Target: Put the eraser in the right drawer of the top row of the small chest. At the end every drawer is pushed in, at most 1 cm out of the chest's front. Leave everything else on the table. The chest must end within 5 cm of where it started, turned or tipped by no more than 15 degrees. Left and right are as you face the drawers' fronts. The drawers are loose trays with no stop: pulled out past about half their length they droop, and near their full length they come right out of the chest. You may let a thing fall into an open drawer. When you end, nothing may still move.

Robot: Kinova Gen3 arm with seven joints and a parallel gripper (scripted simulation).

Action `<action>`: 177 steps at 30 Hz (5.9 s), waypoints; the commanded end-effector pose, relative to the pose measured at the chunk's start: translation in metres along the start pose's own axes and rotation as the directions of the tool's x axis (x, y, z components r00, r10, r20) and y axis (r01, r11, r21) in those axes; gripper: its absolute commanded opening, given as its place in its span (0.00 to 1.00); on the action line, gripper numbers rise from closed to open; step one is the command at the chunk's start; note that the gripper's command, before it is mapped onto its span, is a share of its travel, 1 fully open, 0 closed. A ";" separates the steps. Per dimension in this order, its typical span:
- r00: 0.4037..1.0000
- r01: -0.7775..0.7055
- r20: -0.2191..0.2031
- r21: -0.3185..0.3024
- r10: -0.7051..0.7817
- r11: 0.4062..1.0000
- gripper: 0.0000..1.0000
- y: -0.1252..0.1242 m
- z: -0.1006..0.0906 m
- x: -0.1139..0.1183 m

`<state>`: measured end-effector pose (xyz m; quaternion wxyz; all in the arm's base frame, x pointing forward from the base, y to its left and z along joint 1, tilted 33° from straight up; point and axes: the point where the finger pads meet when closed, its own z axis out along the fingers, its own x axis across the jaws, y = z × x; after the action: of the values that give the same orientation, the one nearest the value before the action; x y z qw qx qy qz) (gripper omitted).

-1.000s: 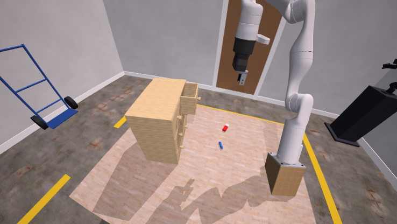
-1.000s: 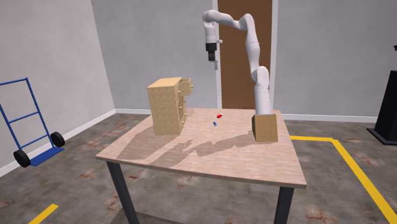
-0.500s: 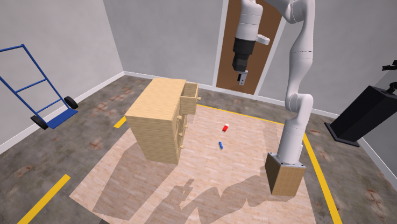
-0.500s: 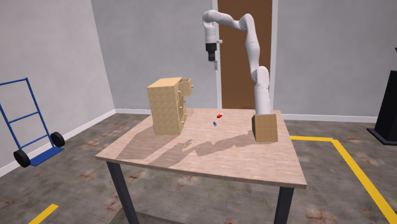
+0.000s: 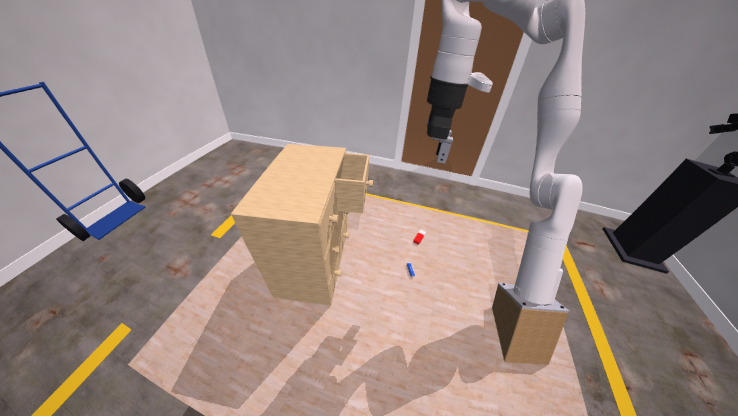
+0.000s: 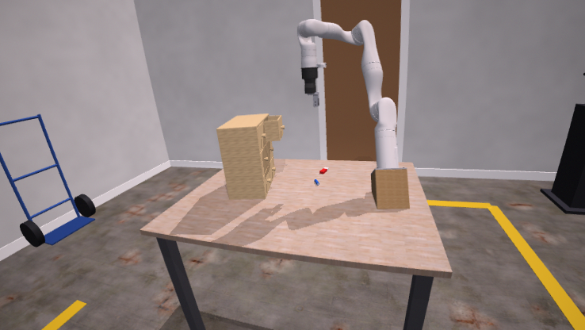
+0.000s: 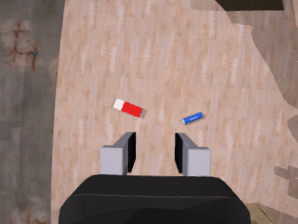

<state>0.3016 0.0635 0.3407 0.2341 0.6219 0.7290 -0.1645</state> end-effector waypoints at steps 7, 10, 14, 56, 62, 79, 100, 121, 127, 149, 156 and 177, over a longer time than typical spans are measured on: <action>0.993 -0.121 0.013 -0.002 0.121 0.993 0.67 0.008 0.021 -0.004; 0.980 -0.197 0.018 -0.008 0.197 0.980 0.67 0.012 0.034 -0.007; 0.951 -0.309 0.024 -0.017 0.309 0.951 0.67 0.019 0.053 -0.011; 0.019 -0.999 -0.007 -0.043 1.000 0.019 0.67 0.013 0.252 -0.062; -0.129 -0.991 -0.004 -0.026 0.992 -0.129 0.67 0.001 0.271 -0.065; -0.331 -0.944 0.011 0.000 0.943 -0.331 0.67 -0.018 0.294 -0.067; -0.356 -0.934 0.014 0.003 0.934 -0.356 0.75 -0.021 0.296 -0.067; -0.356 -0.934 0.014 0.003 0.934 -0.357 0.75 -0.021 0.298 -0.067; -0.357 -0.934 0.014 0.003 0.934 -0.357 0.75 -0.021 0.308 -0.066; -0.357 -0.934 0.014 0.003 0.934 -0.357 0.75 -0.022 0.348 -0.066; -0.357 -0.934 0.014 0.003 0.934 -0.357 0.75 -0.022 0.349 -0.066; -0.357 -0.934 0.014 0.003 0.934 -0.357 0.75 -0.022 0.349 -0.066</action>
<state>0.3354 -0.1804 0.0836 0.2664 0.9541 -0.1006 0.0927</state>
